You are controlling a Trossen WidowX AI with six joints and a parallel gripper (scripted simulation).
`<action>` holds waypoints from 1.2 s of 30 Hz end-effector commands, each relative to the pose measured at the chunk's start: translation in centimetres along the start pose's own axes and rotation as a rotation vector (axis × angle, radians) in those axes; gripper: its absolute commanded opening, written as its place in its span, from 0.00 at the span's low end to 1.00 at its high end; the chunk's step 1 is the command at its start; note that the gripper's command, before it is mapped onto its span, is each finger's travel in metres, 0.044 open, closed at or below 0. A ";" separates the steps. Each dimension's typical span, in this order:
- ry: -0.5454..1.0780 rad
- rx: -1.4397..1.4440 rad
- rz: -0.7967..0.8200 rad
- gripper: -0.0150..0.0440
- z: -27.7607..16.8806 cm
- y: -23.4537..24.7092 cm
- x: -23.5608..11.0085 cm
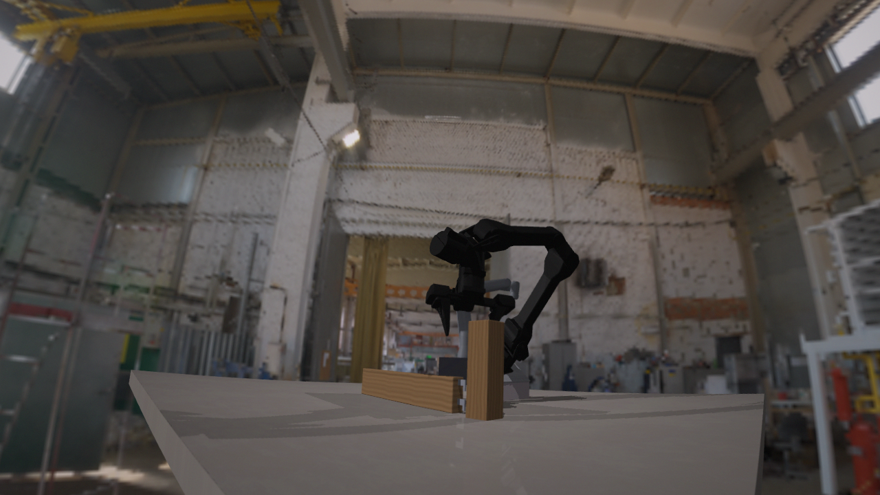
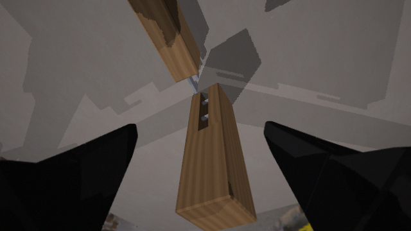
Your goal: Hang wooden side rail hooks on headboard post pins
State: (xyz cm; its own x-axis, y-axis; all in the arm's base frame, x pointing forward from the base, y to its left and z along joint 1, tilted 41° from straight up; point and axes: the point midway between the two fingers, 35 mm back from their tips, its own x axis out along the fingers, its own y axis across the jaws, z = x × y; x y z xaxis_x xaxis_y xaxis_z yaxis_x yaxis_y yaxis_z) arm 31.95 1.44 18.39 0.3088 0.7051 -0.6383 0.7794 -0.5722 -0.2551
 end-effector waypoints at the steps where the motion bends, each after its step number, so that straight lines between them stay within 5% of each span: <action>1: -0.017 -0.033 -0.017 1.00 0.0 0.3 -0.1; 21: -0.021 -0.042 -0.017 1.00 0.1 0.5 0.0; 30: -0.187 -0.432 -0.120 1.00 7.1 5.6 0.2; 36: -0.190 -0.440 -0.124 1.00 7.3 5.7 0.2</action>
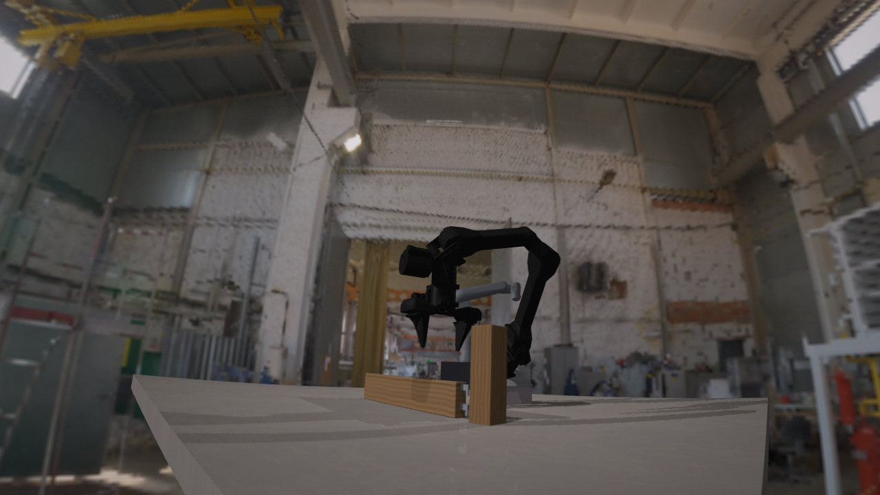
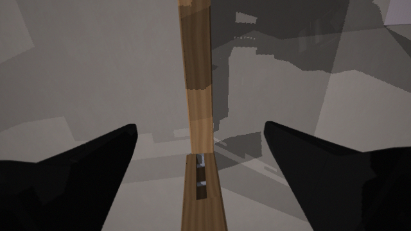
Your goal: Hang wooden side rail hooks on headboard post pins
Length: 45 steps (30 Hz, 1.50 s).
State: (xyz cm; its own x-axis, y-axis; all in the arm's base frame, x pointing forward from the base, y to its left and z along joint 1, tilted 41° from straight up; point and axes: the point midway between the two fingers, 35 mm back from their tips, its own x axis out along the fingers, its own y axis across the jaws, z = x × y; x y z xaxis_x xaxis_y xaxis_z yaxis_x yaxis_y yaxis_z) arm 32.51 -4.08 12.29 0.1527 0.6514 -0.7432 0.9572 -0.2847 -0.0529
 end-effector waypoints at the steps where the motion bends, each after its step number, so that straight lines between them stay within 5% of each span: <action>1: -0.018 -0.057 -0.023 1.00 1.0 0.2 0.1; 45: -0.016 -0.057 -0.022 1.00 1.1 0.2 8.6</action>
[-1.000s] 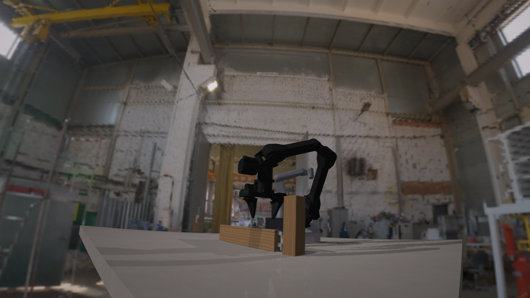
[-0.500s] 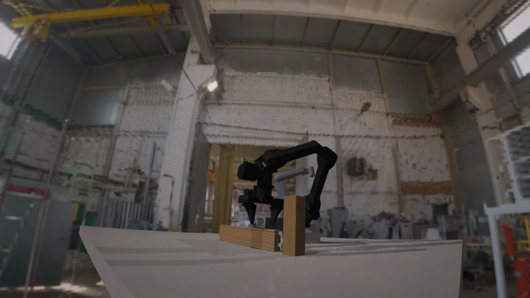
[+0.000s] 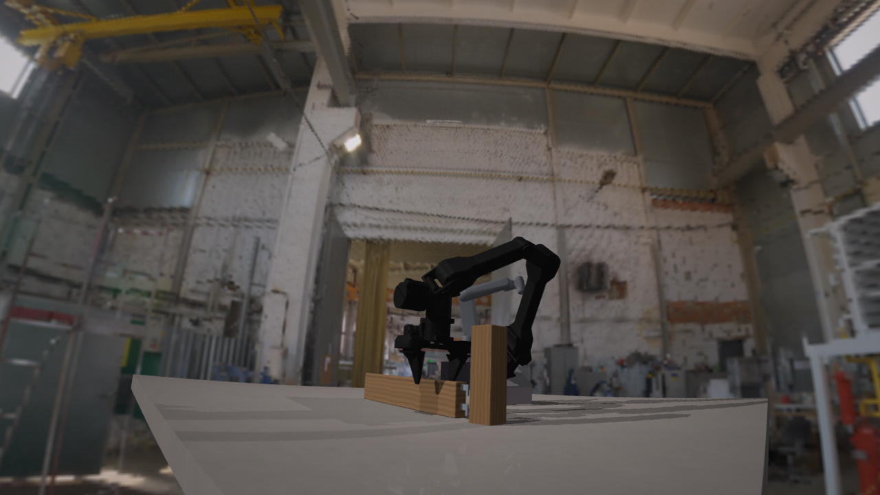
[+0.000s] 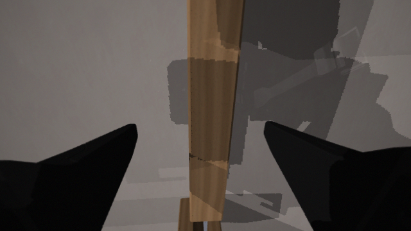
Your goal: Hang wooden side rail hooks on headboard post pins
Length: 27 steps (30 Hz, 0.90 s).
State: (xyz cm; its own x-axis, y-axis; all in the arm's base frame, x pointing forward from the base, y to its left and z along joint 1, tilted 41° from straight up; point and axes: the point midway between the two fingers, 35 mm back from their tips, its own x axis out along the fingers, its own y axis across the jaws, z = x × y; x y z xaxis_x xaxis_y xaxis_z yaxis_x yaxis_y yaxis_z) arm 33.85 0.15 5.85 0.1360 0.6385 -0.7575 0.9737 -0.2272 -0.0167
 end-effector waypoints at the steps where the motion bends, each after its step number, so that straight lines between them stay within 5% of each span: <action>1: 0.006 0.011 -0.010 1.00 0.1 -0.2 1.0; 25: 0.010 0.011 -0.010 1.00 -0.1 -0.5 4.1; 27: 0.010 0.011 -0.010 0.91 -0.1 -0.5 4.1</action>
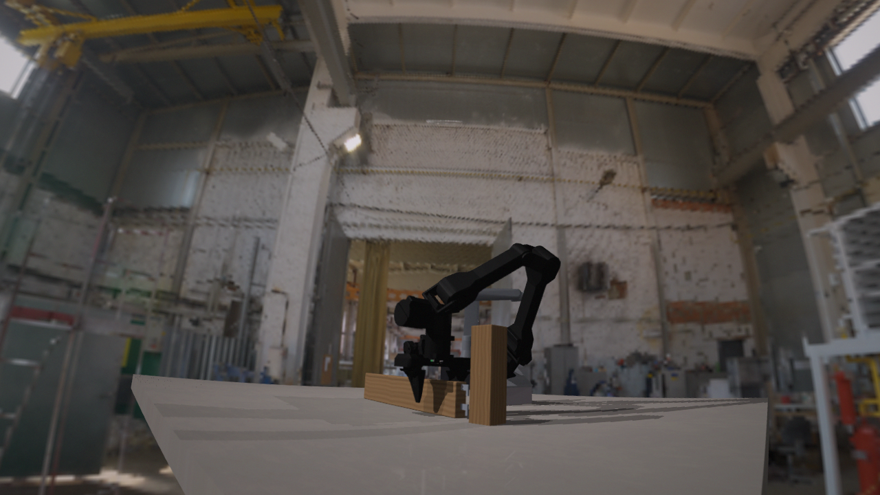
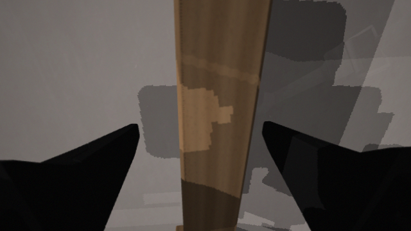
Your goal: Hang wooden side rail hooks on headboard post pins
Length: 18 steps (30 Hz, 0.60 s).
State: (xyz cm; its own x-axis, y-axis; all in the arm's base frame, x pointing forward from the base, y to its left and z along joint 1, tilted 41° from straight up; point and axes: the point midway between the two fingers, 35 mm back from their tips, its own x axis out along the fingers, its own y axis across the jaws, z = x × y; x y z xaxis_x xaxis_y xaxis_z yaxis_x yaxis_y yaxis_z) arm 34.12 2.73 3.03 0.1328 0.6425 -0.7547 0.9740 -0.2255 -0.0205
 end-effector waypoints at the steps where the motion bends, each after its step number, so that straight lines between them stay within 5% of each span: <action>1: 0.005 0.010 -0.006 0.87 0.0 -0.2 0.3; 11: 0.005 0.010 -0.006 0.42 0.0 -0.2 0.3; 18: 0.005 0.010 -0.006 0.31 0.0 -0.2 0.3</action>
State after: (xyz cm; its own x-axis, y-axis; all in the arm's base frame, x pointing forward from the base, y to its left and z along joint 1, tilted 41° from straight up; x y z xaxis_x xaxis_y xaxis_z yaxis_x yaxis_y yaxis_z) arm 33.97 2.83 2.82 0.1282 0.6438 -0.7544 0.9736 -0.2264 -0.0277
